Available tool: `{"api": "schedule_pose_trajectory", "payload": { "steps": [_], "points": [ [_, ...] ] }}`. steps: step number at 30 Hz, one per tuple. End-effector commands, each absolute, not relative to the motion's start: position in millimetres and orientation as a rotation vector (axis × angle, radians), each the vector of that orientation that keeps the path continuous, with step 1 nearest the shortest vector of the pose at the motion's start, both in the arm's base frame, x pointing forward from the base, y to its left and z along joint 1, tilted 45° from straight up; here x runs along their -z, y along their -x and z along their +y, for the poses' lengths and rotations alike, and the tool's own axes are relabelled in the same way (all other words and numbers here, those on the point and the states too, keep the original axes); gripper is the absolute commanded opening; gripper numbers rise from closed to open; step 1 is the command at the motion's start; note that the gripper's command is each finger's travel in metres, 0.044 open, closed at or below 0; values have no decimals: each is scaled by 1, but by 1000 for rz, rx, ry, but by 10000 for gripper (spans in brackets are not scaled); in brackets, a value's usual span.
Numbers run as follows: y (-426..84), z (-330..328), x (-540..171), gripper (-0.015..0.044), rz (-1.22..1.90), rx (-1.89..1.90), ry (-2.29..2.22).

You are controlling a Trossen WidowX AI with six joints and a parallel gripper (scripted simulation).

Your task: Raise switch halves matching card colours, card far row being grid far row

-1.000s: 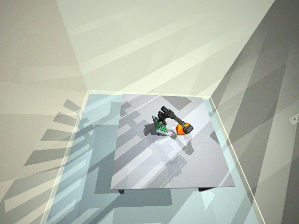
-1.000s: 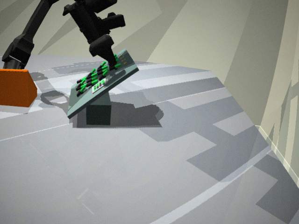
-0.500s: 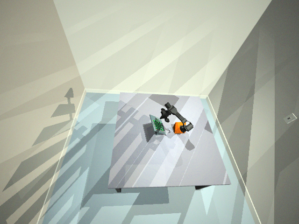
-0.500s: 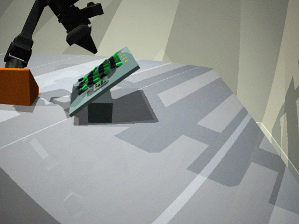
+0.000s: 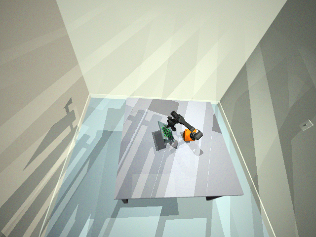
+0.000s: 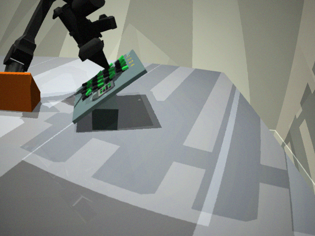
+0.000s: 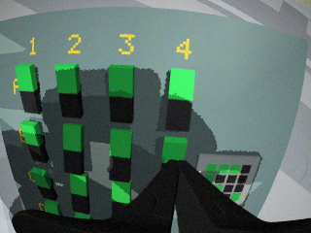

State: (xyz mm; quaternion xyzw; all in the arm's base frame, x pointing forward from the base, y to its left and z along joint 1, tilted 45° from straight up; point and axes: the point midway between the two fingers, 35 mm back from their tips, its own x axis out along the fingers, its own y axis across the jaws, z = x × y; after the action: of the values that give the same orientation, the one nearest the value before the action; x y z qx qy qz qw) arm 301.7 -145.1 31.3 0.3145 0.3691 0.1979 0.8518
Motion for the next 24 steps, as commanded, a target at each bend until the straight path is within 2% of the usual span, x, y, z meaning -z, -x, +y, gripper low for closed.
{"api": "schedule_pose_trajectory", "payload": {
  "steps": [1, 24],
  "points": [
    [-303, -142, -28, 0, 781, -416, -667],
    [-312, -134, -22, 0, 781, -416, -667]
  ]
}}
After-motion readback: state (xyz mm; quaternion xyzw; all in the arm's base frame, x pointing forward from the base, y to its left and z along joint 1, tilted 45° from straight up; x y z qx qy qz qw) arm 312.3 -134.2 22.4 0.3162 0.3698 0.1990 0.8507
